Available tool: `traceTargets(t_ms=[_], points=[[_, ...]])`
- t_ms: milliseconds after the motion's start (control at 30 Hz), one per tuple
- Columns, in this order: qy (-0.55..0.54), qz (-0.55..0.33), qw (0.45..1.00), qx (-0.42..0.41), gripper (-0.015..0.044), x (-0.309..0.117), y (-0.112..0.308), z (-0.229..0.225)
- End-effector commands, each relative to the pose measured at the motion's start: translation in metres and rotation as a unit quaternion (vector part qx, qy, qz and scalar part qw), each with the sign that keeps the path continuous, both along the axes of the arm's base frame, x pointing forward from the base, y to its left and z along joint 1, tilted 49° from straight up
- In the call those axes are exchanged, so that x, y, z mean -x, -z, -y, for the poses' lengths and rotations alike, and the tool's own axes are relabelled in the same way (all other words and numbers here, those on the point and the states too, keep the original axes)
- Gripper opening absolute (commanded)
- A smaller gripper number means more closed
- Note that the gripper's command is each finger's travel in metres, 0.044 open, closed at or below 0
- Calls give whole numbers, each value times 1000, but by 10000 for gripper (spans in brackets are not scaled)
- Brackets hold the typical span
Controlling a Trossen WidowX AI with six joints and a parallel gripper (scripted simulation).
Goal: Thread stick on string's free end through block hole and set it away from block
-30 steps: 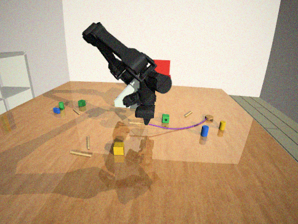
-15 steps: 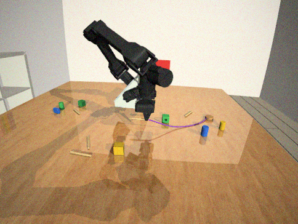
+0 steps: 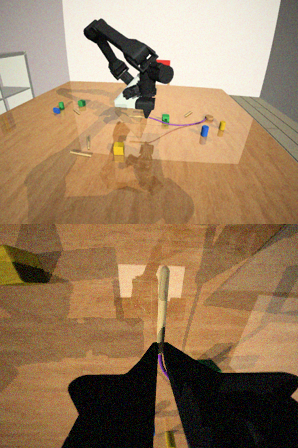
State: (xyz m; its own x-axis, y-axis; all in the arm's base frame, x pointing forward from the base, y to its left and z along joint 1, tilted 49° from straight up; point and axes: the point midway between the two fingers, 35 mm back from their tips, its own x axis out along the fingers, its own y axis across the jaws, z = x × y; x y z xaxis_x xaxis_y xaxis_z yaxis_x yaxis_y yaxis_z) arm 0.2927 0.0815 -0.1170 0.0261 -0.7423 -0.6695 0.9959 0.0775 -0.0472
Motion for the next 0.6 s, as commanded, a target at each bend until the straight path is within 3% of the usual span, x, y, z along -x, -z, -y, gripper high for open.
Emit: traceTargets(t_ms=[0,567], points=[[-2,-2,1000,0,0,0,0,0],[-198,-217,956,6,0,-3,10,-11]])
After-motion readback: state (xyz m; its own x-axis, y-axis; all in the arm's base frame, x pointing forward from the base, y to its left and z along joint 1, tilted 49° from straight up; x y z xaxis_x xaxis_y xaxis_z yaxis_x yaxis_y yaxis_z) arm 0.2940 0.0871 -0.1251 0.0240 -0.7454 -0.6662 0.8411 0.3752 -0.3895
